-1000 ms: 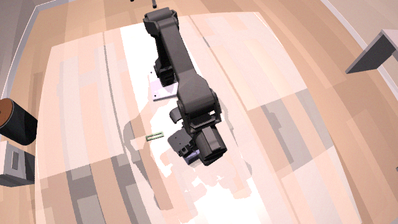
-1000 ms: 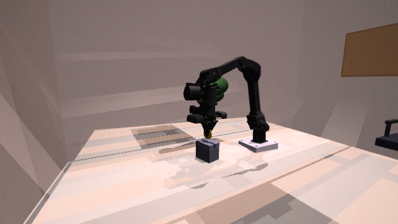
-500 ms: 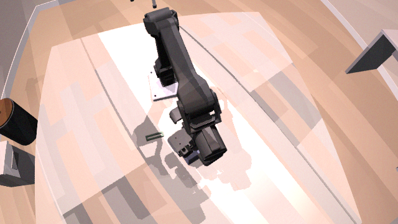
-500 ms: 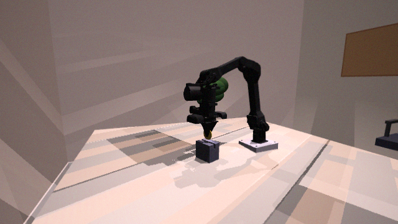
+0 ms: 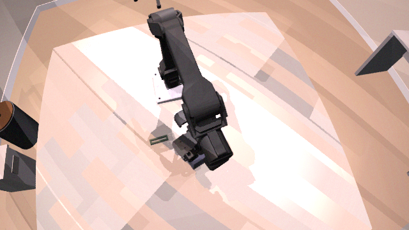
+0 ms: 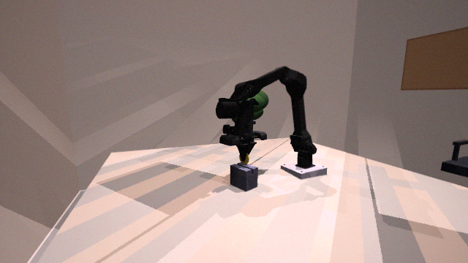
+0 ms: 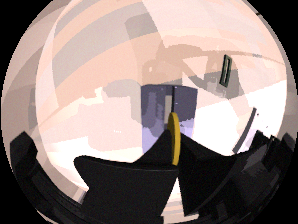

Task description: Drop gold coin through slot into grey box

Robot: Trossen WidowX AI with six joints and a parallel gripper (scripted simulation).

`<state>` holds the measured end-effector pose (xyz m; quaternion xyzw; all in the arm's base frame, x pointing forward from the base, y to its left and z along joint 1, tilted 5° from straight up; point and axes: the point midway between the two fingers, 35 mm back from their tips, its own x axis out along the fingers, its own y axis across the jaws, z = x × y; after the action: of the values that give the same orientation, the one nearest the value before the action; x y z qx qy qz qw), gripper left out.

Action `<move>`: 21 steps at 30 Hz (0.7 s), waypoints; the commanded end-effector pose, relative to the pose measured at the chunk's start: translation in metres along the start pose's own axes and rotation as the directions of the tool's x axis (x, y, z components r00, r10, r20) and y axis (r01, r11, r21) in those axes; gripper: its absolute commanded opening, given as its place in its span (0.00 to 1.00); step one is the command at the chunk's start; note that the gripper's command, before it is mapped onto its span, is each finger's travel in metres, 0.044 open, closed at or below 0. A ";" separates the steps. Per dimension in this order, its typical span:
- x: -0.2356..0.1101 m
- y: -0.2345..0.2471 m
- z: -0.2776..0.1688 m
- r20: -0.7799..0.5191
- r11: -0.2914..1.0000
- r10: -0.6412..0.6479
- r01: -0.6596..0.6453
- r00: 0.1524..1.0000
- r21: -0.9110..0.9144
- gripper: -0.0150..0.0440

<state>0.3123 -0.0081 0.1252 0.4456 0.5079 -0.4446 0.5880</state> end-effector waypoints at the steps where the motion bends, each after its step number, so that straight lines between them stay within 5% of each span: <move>1: 0.003 -0.001 0.000 -0.002 1.000 -0.007 0.007 1.000 -0.001 0.25; 21: 0.005 -0.001 0.000 -0.002 1.000 -0.007 0.007 1.000 -0.004 0.25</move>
<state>0.3124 -0.0082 0.1235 0.4458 0.5078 -0.4447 0.5879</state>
